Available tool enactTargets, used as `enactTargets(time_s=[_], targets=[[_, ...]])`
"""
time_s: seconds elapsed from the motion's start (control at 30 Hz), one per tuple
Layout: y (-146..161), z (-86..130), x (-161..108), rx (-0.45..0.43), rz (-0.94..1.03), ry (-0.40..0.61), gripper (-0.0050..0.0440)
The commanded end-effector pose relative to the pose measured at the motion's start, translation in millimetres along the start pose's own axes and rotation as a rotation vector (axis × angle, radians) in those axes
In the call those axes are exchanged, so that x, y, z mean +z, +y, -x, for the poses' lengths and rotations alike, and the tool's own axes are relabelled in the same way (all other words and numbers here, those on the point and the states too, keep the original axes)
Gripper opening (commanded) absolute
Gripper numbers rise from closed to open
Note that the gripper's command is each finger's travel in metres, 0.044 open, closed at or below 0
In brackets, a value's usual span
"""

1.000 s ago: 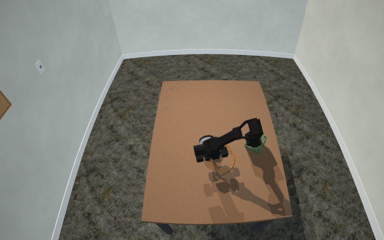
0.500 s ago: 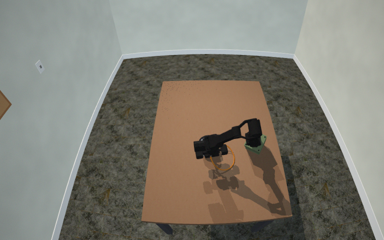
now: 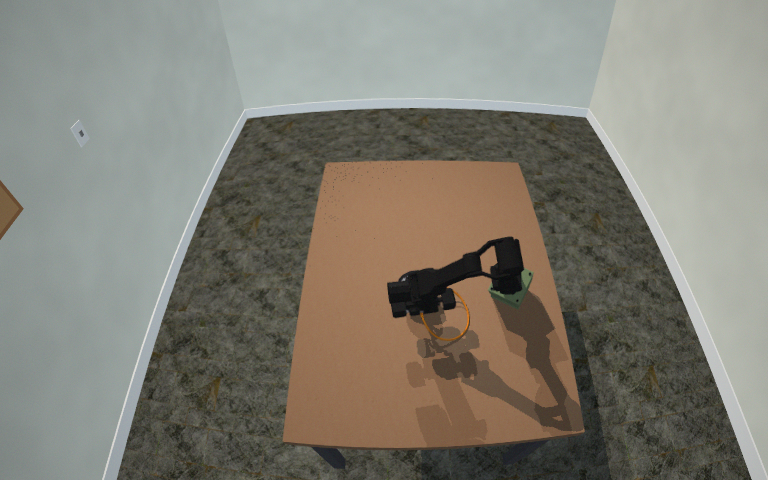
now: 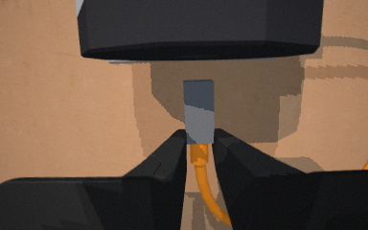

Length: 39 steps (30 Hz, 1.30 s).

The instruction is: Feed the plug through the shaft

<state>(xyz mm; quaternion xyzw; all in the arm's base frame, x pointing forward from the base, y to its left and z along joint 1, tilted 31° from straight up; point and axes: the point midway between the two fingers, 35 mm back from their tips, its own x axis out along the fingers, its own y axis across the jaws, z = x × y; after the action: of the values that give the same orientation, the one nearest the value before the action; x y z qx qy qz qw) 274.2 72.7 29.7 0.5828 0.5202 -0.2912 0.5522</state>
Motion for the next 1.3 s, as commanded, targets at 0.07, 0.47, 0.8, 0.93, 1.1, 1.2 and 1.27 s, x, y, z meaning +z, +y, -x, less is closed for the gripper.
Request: enactTargets(time_s=[0.07, 0.47, 0.8, 0.93, 1.1, 1.2, 1.27], targets=[[0, -1, 0, -0.001, 0.004, 0.005, 0.0], [0, -4, 13, -0.001, 0.004, 0.005, 0.0], [0, -4, 13, -0.001, 0.004, 0.005, 0.0], [0, -4, 13, -0.001, 0.004, 0.005, 0.0], [0, -4, 13, -0.001, 0.004, 0.005, 0.0], [0, -4, 13, -0.001, 0.004, 0.005, 0.0], [0, -4, 13, -0.001, 0.004, 0.005, 0.0]])
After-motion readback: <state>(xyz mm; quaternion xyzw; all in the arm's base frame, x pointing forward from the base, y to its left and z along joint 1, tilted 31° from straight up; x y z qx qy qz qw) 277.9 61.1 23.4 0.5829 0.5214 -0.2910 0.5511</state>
